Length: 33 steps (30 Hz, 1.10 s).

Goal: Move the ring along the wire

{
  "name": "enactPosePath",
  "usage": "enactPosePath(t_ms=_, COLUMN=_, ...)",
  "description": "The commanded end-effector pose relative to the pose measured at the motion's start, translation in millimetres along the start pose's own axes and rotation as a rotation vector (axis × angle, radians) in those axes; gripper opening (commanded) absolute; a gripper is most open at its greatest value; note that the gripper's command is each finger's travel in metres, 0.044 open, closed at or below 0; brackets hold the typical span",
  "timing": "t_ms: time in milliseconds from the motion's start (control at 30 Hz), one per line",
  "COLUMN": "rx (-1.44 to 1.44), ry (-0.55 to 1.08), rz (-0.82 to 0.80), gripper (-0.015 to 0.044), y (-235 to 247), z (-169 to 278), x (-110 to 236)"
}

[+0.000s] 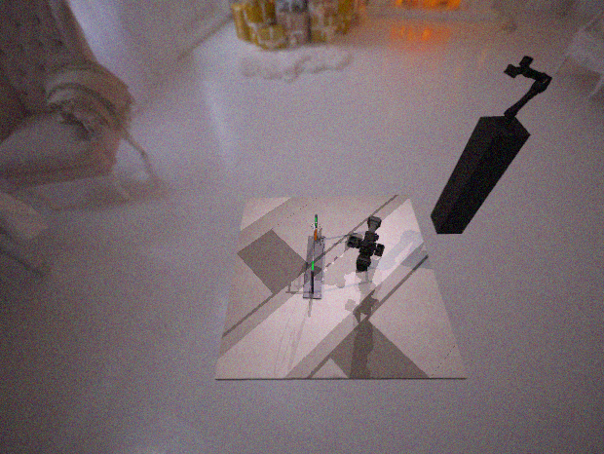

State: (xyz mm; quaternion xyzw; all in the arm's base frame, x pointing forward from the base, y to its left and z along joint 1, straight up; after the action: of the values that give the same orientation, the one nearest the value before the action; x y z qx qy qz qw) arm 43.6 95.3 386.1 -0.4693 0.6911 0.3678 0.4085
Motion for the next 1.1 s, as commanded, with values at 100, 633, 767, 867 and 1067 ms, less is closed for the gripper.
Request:
enactPosePath(t_ms=100, rx=0.229, ry=0.144, rz=-0.002, gripper=0.016, y=-24, z=32, x=5)
enactPosePath(t_ms=633, rx=0.612, ry=0.485, rz=0.091, gripper=0.016, y=-107, z=69, x=38)
enactPosePath(t_ms=767, rx=0.68, ry=0.573, rz=0.135, gripper=0.016, y=-130, z=69, x=52)
enactPosePath(t_ms=867, rx=0.722, ry=0.638, rz=0.172, gripper=0.016, y=-146, z=68, x=64)
enactPosePath(t_ms=1067, rx=0.778, ry=0.778, rz=0.248, gripper=0.016, y=-179, z=65, x=93)
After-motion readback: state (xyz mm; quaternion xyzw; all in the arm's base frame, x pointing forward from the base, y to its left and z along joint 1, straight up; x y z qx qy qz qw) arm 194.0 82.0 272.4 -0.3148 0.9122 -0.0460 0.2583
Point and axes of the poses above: the point midway between the two fingers, 35 mm back from their tips, its own x axis back along the fingers, its own y axis across the jaws, z = x × y, the point moved 7 cm from there along x, back along the fingers, and after that the axes turned 9 degrees about -x, right-handed, at the moved point
